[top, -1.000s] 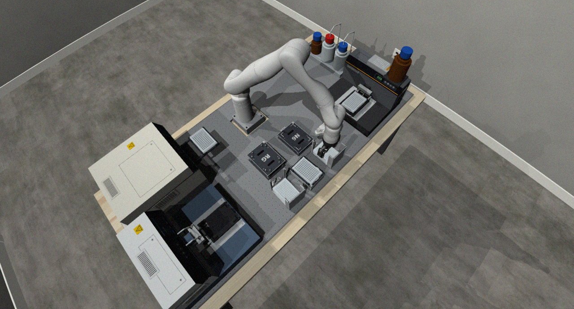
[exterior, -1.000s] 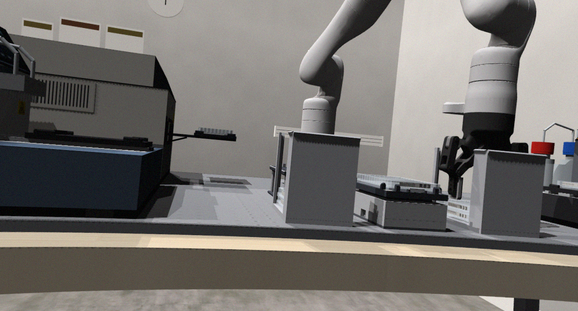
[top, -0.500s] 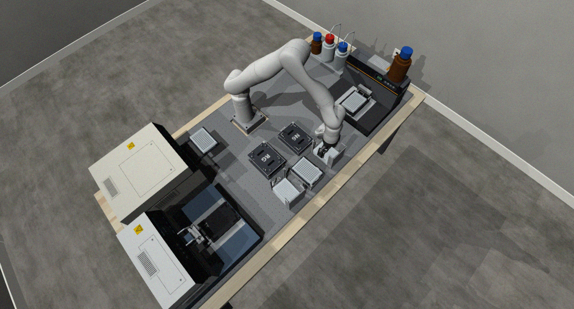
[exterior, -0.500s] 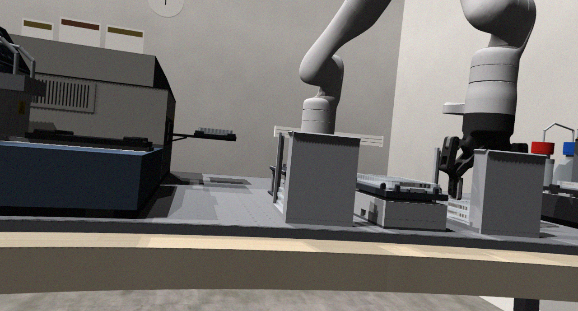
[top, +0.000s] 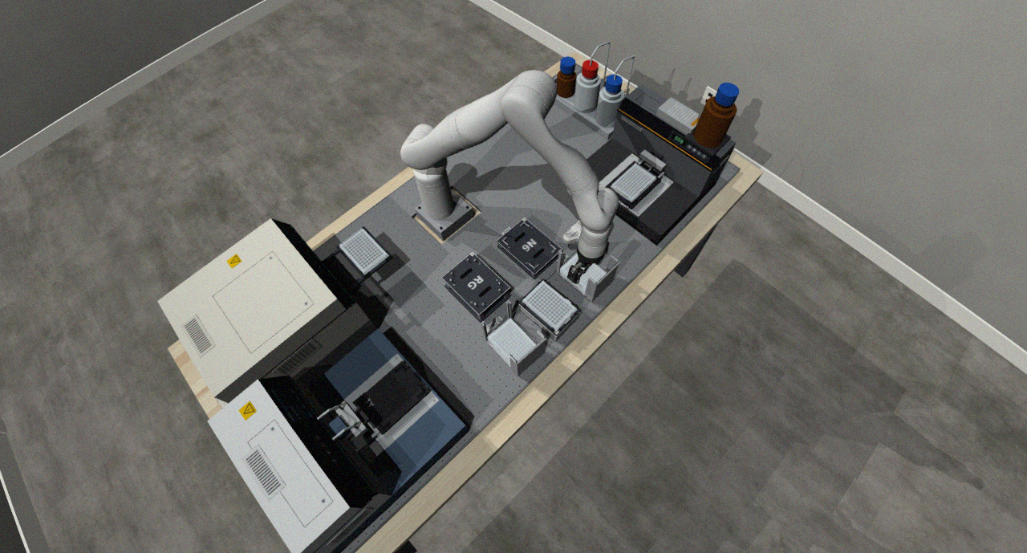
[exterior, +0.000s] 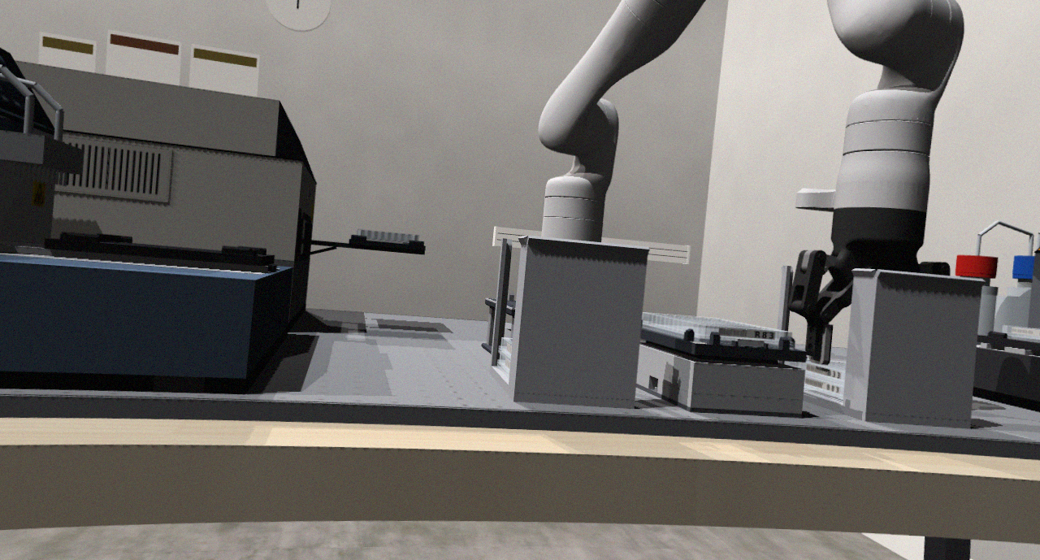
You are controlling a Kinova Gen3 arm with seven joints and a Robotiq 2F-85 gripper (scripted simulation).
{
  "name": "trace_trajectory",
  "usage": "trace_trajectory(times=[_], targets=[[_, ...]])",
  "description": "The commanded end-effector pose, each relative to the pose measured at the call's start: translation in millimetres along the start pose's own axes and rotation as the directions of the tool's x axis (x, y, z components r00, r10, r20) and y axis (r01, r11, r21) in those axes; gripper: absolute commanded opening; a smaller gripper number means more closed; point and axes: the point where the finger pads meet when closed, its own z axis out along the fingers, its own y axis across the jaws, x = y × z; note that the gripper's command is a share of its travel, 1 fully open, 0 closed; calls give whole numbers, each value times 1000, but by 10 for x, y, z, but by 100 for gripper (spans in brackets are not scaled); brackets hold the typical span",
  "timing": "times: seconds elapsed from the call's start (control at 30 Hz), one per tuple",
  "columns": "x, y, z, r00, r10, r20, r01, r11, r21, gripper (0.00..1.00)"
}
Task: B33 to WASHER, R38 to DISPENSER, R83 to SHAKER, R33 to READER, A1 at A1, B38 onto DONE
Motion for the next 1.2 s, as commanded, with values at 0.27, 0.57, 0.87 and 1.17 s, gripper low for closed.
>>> trace_trajectory(times=[0.27, 0.57, 0.87, 1.17], targets=[[-8, 3, 26, 1000, 0, 2, 0, 1000, -1, 100], [-8, 3, 50, 1000, 0, 2, 0, 1000, -1, 100], [-8, 3, 67, 1000, 0, 2, 0, 1000, -1, 100], [-8, 3, 66, 1000, 0, 2, 0, 1000, -1, 100]])
